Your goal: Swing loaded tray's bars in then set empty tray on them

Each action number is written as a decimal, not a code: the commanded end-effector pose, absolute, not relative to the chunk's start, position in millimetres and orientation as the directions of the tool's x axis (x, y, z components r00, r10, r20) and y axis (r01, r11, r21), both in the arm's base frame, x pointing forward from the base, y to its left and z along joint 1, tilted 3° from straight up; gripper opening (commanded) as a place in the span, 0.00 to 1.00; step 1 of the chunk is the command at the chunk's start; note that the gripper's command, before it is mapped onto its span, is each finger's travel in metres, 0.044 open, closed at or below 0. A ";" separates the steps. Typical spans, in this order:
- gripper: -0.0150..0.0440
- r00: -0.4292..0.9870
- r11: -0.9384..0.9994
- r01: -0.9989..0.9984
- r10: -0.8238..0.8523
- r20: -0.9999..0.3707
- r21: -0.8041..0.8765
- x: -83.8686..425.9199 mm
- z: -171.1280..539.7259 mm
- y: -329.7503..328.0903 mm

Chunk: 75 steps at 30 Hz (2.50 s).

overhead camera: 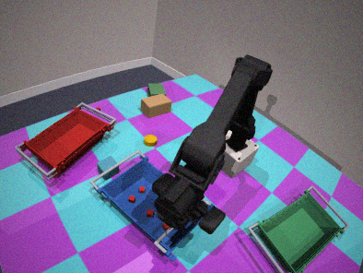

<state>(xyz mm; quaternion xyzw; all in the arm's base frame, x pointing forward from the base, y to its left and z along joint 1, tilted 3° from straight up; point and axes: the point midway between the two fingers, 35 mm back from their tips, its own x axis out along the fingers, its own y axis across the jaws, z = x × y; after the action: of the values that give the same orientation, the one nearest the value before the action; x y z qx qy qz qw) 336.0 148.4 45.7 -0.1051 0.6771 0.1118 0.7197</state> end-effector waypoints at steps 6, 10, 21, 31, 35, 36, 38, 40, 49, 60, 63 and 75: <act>0.41 0.075 0.952 -0.305 0.026 -0.997 0.002 338.3 63.0 150.2; 0.41 0.075 0.952 -0.305 0.026 -0.997 0.002 338.3 63.0 150.2; 0.41 0.075 0.952 -0.305 0.026 -0.997 0.002 338.3 63.0 150.2; 0.41 0.075 0.952 -0.305 0.026 -0.997 0.002 338.7 65.2 150.4; 0.41 0.076 0.952 -0.305 0.027 -0.997 0.002 342.3 93.4 152.1; 0.41 0.076 0.952 -0.305 0.027 -0.997 0.002 343.0 104.5 152.4; 0.41 0.076 0.952 -0.305 0.027 -0.997 0.002 342.9 129.6 152.4; 0.41 0.077 0.952 -0.305 0.027 -0.997 0.002 340.4 155.8 151.4; 0.41 0.054 0.964 -0.266 0.008 -0.999 -0.006 353.7 161.8 122.0; 0.41 0.065 0.961 -0.275 0.012 -0.998 -0.007 415.6 99.3 -35.6; 0.41 0.078 0.955 -0.295 0.013 -0.997 -0.011 420.3 80.3 -88.9; 0.41 0.085 0.952 -0.305 0.012 -0.996 -0.014 420.6 65.6 -115.2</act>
<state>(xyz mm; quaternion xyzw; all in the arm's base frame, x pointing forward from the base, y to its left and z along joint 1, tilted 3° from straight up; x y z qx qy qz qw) 420.5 -115.5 71.3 -0.1102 0.6669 0.1055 0.7294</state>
